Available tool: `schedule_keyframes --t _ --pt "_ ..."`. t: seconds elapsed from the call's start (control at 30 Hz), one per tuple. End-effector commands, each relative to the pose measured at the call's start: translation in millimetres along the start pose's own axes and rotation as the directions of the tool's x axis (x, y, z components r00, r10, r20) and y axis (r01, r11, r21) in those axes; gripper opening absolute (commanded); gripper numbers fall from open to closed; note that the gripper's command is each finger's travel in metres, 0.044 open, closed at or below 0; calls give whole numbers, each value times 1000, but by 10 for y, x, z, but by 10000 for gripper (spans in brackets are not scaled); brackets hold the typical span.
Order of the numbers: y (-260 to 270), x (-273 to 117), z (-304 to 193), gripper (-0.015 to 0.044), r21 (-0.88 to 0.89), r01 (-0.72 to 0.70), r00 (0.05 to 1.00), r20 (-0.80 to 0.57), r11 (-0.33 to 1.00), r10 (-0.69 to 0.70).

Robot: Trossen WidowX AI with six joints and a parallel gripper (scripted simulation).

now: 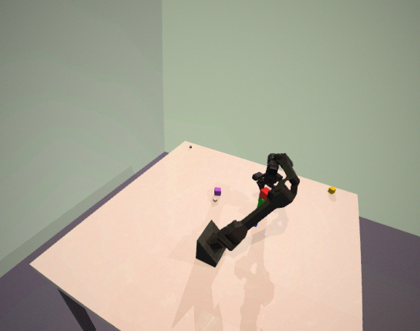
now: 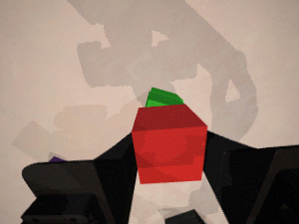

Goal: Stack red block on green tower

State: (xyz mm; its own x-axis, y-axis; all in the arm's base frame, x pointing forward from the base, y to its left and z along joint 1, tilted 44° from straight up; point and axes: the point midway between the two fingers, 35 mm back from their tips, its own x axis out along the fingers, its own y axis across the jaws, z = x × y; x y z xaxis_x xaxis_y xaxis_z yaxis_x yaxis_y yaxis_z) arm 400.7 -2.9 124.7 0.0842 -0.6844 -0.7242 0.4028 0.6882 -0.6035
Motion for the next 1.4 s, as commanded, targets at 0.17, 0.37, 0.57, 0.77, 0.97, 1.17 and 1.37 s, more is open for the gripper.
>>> schedule_keyframes --t 0.17,0.37,0.57,0.77,0.97,1.17,1.37 --pt "-12 17 3 0 -3 5 1000 0 1000 -5" --pt "-6 -1 -4 53 -4 3 1000 -3 1000 -3" --pt "-6 -1 -4 210 -4 3 1000 -3 1000 -3" --pt "-6 -1 -4 368 -4 3 1000 -3 1000 -3" --pt "-6 -1 -4 440 -4 3 1000 -3 1000 -3" --pt "-6 -1 -4 440 -4 3 1000 -3 1000 -3" --pt "-6 -1 -4 440 -4 3 1000 -3 1000 -3"
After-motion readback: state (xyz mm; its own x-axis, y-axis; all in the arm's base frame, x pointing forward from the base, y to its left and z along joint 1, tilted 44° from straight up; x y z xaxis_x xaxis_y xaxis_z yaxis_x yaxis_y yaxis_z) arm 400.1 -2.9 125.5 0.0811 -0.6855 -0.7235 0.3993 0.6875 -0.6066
